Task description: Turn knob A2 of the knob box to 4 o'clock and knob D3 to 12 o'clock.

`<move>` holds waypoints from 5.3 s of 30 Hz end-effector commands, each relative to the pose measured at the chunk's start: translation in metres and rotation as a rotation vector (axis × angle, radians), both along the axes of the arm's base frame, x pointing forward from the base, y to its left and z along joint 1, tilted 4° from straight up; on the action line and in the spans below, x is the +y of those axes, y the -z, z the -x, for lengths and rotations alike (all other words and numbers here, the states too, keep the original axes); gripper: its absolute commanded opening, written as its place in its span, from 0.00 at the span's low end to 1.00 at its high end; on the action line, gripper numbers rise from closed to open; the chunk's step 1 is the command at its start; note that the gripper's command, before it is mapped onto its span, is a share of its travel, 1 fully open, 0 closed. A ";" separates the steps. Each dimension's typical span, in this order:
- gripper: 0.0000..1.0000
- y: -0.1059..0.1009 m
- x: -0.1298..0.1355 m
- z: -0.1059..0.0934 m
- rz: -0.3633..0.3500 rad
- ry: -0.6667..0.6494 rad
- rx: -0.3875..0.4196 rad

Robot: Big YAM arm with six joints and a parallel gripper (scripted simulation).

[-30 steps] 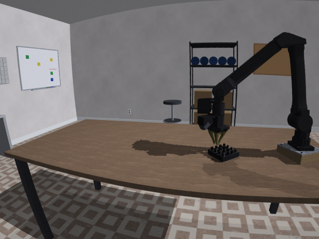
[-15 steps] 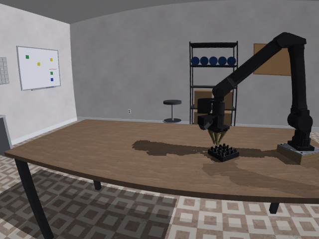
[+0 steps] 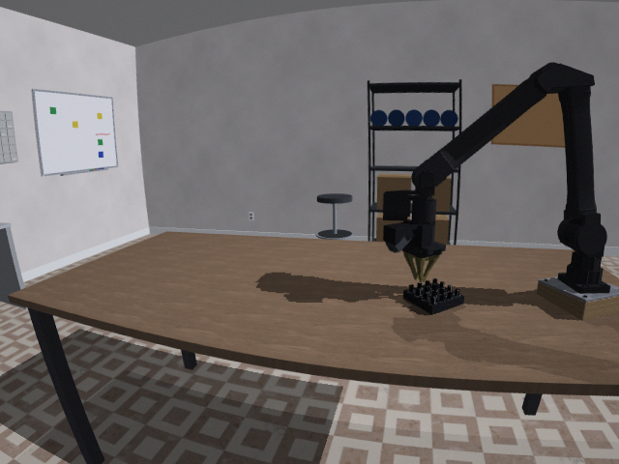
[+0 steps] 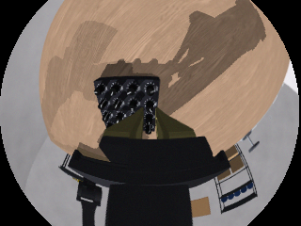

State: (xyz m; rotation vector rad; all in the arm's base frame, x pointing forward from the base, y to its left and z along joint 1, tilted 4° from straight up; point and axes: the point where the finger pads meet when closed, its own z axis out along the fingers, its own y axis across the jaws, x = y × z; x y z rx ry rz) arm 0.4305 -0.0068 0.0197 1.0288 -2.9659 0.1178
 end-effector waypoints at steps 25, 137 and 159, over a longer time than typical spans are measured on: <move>0.18 -0.009 -0.007 -0.004 -0.004 0.002 -0.036; 0.18 0.016 -0.010 0.000 -0.004 0.005 -0.010; 0.07 0.015 -0.010 0.000 -0.004 0.007 -0.012</move>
